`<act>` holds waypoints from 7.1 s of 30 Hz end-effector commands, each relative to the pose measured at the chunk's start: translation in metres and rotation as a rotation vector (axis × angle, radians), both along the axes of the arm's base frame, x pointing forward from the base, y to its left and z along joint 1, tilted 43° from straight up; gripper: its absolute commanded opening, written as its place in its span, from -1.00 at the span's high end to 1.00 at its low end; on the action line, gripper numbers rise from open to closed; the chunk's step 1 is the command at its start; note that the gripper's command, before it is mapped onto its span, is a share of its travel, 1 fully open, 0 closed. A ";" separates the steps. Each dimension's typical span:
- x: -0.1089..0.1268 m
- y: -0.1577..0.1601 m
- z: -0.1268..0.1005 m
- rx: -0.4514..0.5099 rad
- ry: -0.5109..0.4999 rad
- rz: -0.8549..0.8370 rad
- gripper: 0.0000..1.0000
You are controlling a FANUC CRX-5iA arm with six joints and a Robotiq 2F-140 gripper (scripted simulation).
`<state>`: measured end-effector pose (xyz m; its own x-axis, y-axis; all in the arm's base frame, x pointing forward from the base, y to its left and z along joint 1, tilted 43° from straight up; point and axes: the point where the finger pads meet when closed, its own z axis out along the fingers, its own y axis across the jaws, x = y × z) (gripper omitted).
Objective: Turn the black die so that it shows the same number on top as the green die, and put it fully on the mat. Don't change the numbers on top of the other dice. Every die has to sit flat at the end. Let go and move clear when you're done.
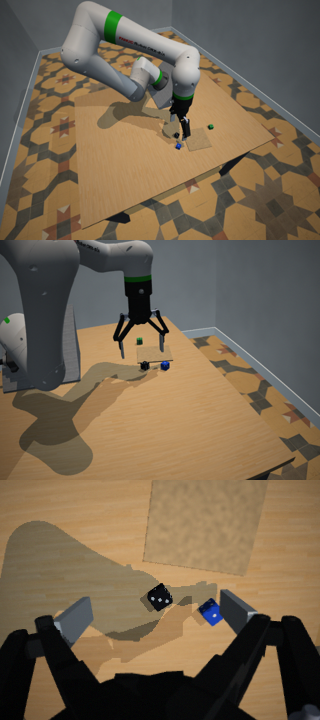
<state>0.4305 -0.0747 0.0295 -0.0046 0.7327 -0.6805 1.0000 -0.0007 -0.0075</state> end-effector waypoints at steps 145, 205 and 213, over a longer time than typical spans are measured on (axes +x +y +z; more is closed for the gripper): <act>0.030 0.229 -0.090 0.000 0.000 0.000 -1.00; 0.003 0.052 0.063 0.002 0.307 0.330 -1.00; 0.004 0.050 0.061 0.000 0.112 0.121 -1.00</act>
